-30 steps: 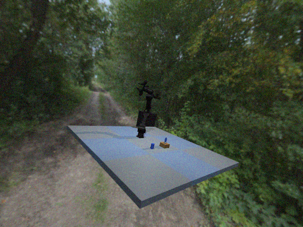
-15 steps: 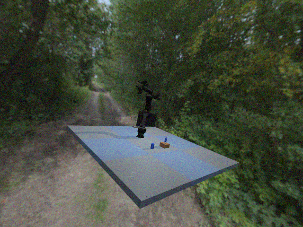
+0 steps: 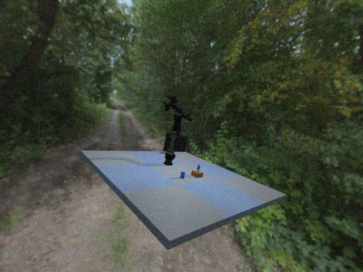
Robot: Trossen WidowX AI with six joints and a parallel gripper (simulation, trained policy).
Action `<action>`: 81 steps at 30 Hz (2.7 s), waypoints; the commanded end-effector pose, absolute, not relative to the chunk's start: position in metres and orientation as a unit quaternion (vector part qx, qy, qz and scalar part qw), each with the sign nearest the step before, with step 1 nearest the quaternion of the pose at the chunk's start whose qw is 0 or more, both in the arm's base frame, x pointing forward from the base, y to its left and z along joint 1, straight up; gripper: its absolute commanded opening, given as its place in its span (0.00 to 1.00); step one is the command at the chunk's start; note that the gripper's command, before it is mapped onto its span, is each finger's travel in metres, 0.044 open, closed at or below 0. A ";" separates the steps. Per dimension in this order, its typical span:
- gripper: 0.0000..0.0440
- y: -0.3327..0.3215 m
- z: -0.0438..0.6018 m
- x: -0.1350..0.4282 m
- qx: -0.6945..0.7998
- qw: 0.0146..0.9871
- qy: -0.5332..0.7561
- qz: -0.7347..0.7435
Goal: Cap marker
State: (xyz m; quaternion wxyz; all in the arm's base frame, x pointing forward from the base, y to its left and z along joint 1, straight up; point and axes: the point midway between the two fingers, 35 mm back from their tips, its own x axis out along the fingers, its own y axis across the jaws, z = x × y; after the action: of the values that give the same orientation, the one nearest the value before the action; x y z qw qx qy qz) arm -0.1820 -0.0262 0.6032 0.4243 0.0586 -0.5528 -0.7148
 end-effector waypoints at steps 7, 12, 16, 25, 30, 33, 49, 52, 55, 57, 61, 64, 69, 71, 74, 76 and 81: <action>0.66 -0.039 0.610 -0.169 0.052 0.459 -0.534 -0.708; 0.66 -0.046 0.613 -0.161 0.048 0.480 -0.521 -0.705; 0.66 -0.053 0.615 -0.153 0.045 0.496 -0.509 -0.702; 0.67 -0.066 0.617 -0.136 0.041 0.532 -0.483 -0.694; 0.67 -0.074 0.617 -0.125 0.039 0.553 -0.468 -0.689; 0.67 -0.078 0.617 -0.119 0.039 0.564 -0.458 -0.686; 0.67 -0.100 0.613 -0.082 0.039 0.626 -0.405 -0.665; 0.67 -0.104 0.611 -0.075 0.039 0.637 -0.395 -0.661; 0.67 -0.107 0.610 -0.068 0.040 0.648 -0.384 -0.656; 0.67 -0.110 0.608 -0.063 0.041 0.655 -0.377 -0.653; 0.68 -0.114 0.605 -0.053 0.042 0.669 -0.362 -0.647; 0.68 -0.117 0.603 -0.046 0.043 0.680 -0.351 -0.642; 0.68 -0.122 0.598 -0.033 0.046 0.696 -0.333 -0.634; 0.68 -0.124 0.596 -0.028 0.047 0.703 -0.325 -0.631; 0.68 -0.127 0.593 -0.021 0.048 0.712 -0.314 -0.626; 0.68 -0.129 0.591 -0.016 0.050 0.718 -0.306 -0.623; 0.68 -0.133 0.585 -0.003 0.053 0.733 -0.287 -0.614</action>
State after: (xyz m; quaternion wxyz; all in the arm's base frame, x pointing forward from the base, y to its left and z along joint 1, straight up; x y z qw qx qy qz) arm -0.0107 -0.1305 0.5875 0.7260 0.0506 -0.2946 -0.6193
